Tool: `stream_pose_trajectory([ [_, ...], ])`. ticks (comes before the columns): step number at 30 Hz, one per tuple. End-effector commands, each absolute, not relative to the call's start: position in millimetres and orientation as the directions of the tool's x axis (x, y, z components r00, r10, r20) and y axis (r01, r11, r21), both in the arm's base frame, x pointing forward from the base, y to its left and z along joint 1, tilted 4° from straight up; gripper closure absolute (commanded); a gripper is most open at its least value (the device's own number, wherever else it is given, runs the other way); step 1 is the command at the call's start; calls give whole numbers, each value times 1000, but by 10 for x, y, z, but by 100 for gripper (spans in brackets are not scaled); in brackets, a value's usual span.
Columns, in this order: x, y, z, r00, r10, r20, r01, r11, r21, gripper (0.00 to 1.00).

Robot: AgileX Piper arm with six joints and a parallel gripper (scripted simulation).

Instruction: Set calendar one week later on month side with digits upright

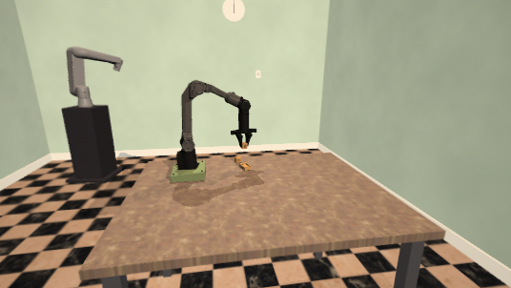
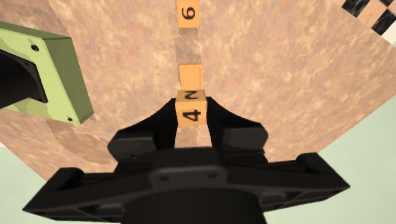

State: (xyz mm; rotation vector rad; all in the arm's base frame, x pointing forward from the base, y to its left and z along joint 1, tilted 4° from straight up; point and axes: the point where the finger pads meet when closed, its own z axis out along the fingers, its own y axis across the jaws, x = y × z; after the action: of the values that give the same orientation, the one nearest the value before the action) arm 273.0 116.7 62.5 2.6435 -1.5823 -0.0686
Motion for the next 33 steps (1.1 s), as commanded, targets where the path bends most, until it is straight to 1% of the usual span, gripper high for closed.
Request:
stream_pose_trajectory([
  [1, 2728, 1164, 607, 472, -882, -7, -879, -471, 76, 65],
  [9, 2718, 1159, 493, 472, -882, -7, -879, -471, 78, 65],
  [24, 2674, 1142, -128, 472, -882, -7, -879, -471, 78, 65],
  [33, 2663, 1138, -271, 472, -882, -7, -879, -471, 78, 65],
])
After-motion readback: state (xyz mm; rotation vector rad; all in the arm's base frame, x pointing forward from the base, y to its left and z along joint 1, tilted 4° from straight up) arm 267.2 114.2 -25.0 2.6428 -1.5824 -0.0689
